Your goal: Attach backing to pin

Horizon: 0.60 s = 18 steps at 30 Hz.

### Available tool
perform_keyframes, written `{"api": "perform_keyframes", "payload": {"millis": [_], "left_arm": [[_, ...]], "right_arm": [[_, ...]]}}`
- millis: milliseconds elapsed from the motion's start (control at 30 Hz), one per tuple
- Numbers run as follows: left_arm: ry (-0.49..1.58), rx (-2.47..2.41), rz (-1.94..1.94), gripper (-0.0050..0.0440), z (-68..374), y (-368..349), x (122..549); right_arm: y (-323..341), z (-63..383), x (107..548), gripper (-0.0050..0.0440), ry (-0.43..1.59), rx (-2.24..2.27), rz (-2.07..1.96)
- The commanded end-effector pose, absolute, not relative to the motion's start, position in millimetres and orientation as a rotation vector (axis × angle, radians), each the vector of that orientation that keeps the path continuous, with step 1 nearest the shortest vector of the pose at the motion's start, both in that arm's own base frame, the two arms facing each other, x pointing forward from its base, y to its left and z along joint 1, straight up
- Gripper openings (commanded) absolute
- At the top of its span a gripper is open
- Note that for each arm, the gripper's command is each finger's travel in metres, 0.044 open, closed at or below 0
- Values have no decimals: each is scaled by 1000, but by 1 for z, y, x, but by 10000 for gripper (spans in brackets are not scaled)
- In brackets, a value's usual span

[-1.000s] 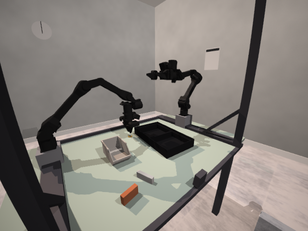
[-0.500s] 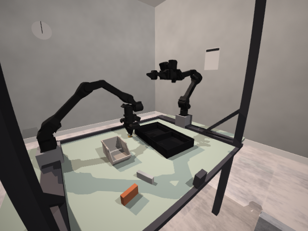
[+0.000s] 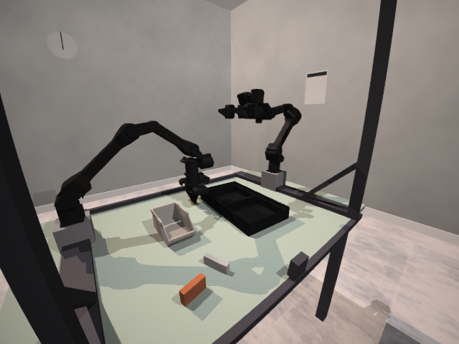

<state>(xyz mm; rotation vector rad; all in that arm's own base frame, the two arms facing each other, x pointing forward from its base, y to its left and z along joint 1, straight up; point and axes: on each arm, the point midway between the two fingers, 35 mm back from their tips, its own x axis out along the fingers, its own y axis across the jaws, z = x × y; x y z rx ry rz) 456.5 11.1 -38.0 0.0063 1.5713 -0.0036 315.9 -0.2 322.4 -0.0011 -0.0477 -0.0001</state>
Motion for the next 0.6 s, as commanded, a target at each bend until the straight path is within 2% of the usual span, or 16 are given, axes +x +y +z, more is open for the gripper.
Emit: {"api": "perform_keyframes", "payload": {"millis": [0,300,567], "left_arm": [[1535,7,-5,50,-25,11,463],[1535,7,-5,0,-25,11,463],[1531,8,-6,-1,-22,12,464]], "right_arm": [[0,329,315,440,-65,0,0],[0,329,315,440,-65,0,0],[0,329,315,440,-65,0,0]]}}
